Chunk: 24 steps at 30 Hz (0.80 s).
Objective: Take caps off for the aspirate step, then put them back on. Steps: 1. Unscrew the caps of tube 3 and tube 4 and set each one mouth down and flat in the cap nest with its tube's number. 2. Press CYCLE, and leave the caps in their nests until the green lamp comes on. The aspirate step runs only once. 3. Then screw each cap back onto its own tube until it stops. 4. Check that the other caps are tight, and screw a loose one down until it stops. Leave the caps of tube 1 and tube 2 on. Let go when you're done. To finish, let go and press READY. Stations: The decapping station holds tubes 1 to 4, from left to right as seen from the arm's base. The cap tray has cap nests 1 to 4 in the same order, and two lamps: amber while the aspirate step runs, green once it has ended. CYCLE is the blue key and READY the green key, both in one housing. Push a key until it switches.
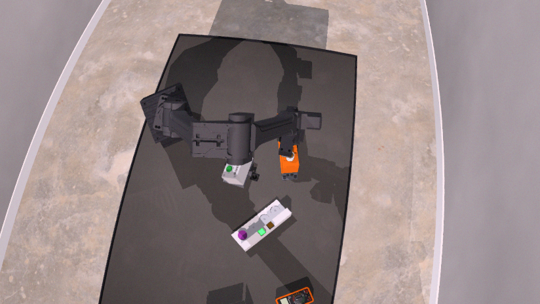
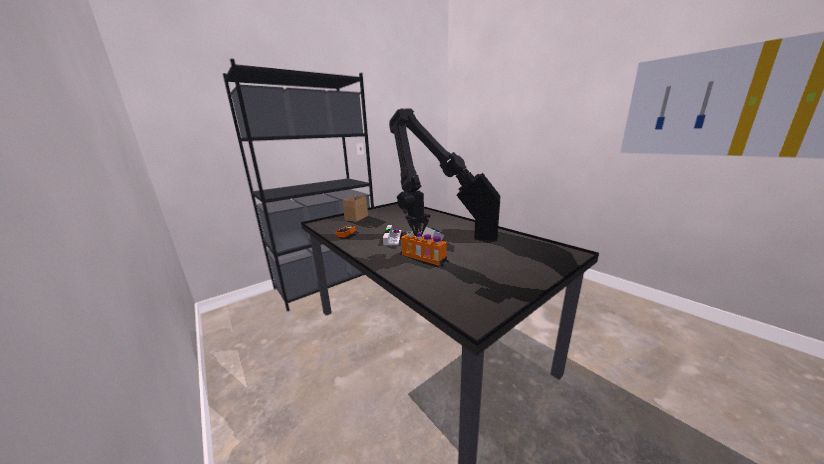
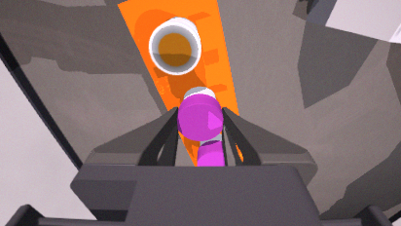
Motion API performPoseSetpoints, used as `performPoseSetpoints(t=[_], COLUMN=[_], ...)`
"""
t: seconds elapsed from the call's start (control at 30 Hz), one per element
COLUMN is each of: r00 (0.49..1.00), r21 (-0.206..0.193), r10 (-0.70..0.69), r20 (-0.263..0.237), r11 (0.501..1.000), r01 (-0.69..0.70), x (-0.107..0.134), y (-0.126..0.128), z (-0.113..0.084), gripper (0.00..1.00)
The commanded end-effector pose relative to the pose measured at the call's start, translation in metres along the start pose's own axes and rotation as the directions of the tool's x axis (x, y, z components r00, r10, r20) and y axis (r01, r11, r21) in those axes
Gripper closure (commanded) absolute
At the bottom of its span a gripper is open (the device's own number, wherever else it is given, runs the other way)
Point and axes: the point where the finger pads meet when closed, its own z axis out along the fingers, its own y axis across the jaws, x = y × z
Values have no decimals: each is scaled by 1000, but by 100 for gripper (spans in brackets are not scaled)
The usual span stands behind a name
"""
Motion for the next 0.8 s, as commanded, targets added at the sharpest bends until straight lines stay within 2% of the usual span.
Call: performPoseSetpoints(t=[0.0, 0.03, 0.07, 0.43, 0.47, 0.57, 0.77], r00=[996, 996, 998, 998, 1000, 993, 936], r21=[-4, -3, -8, -8, -1, 10, 3], r10=[87, 86, 60, 60, 23, -116, -352], r20=[0, 1, -3, -3, 2, 0, -3], r11=[996, 996, 998, 998, 1000, 993, 936], r01=[-87, -86, -60, -60, -23, 116, 352], x=[-2, -2, 1, 1, -2, 1, 4], y=[9, 8, 6, 6, 7, 3, 4], z=[12, 9, 1, 1, 9, 5, 2], gripper=[100, 51, 51, 51, 51, 51, 51])
